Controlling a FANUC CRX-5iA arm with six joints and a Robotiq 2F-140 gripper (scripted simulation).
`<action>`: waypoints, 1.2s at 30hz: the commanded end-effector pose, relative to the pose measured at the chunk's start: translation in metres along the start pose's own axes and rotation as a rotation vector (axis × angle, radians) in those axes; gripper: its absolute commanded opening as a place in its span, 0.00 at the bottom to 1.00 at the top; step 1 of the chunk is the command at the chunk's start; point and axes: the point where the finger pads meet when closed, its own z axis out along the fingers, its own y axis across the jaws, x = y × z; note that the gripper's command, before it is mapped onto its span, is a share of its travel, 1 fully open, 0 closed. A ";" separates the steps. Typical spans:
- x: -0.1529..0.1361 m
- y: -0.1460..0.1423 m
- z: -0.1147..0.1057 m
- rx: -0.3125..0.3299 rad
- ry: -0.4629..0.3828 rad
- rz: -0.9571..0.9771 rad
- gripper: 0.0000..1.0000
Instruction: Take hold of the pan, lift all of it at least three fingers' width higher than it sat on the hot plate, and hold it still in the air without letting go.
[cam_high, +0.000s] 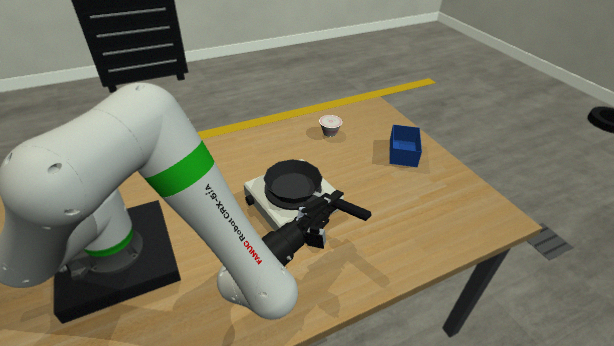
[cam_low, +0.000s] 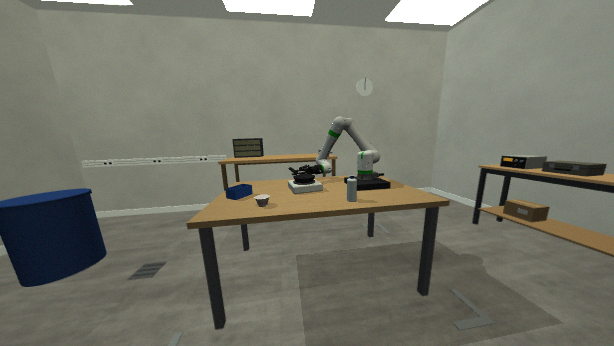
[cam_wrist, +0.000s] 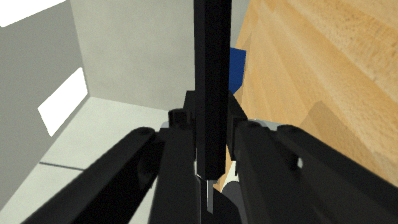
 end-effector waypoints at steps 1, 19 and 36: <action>0.001 -0.002 0.000 0.002 0.000 -0.002 0.10; 0.003 -0.013 0.000 0.002 0.000 -0.002 0.10; 0.007 -0.032 0.000 0.002 0.000 -0.002 0.10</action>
